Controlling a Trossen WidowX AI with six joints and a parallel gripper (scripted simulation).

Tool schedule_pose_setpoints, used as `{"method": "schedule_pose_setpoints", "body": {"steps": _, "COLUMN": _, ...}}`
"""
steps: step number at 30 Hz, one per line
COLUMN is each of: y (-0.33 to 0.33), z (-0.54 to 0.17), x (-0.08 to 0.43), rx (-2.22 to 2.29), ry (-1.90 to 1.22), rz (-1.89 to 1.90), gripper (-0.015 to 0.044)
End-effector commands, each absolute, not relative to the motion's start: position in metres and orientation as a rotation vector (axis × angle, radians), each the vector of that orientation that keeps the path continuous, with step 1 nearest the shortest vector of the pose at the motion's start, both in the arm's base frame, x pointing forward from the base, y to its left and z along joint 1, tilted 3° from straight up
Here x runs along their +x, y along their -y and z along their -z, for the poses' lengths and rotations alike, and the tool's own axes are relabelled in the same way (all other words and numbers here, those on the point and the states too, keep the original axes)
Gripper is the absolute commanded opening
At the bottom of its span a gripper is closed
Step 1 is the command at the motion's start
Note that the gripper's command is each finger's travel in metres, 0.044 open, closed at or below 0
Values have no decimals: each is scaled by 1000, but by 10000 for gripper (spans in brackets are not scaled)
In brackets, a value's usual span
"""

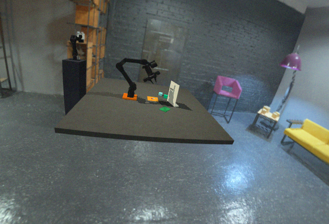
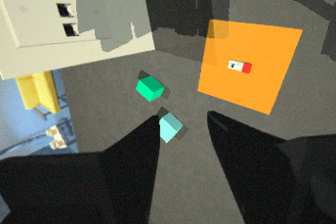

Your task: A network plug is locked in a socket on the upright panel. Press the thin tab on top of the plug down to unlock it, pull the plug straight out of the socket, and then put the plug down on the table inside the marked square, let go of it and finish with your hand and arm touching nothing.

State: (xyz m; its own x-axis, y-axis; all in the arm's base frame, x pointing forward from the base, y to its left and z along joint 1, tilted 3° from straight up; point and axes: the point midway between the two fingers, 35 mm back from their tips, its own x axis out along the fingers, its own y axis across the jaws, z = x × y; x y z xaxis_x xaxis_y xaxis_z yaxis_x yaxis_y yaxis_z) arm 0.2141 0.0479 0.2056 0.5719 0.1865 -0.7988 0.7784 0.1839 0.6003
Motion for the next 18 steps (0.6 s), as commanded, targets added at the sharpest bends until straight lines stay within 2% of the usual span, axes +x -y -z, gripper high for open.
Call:
{"method": "schedule_pose_setpoints", "body": {"steps": 1, "y": -48, "z": -218, "x": 214, "rx": 1353, "ry": -918, "rz": 509, "gripper": 156}}
{"method": "schedule_pose_setpoints", "body": {"steps": 14, "y": -45, "z": -248, "x": 209, "rx": 1355, "ry": -918, "rz": 510, "gripper": 156}}
{"method": "schedule_pose_setpoints", "body": {"steps": 18, "y": -45, "z": -248, "x": 209, "rx": 1355, "ry": -918, "rz": 510, "gripper": 261}}
